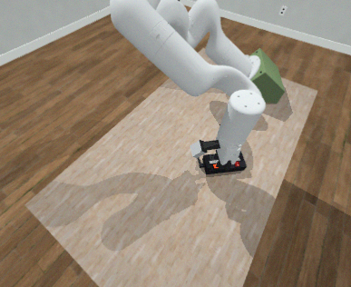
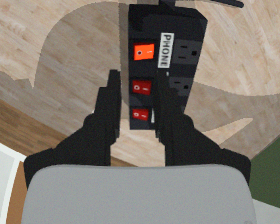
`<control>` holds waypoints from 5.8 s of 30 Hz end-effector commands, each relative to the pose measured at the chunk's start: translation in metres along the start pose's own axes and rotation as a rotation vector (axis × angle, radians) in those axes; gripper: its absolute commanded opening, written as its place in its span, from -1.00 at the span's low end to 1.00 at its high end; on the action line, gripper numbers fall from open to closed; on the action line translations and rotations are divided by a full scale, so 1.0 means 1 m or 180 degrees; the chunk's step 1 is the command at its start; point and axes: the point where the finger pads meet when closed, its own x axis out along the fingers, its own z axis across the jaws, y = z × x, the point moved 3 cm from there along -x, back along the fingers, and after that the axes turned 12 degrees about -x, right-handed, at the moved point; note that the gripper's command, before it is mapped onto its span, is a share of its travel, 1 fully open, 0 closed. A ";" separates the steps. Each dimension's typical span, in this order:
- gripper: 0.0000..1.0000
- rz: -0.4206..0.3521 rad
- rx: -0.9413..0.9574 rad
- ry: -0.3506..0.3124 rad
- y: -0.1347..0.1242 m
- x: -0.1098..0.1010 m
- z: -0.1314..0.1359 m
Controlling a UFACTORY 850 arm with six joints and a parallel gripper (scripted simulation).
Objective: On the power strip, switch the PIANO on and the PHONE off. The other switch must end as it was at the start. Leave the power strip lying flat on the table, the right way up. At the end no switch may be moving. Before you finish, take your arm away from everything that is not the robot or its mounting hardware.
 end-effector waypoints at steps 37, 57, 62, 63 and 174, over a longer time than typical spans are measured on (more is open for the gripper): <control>-1.00 -0.0003 -0.0009 -0.0002 0.000 0.001 -0.001; -1.00 -0.0004 -0.0010 -0.0002 0.001 0.019 -0.001; -1.00 -0.0004 -0.0010 -0.0002 0.001 0.024 -0.001; -1.00 -0.0004 -0.0010 -0.0002 0.001 0.024 -0.001; -1.00 -0.0004 -0.0010 -0.0002 0.002 0.043 -0.003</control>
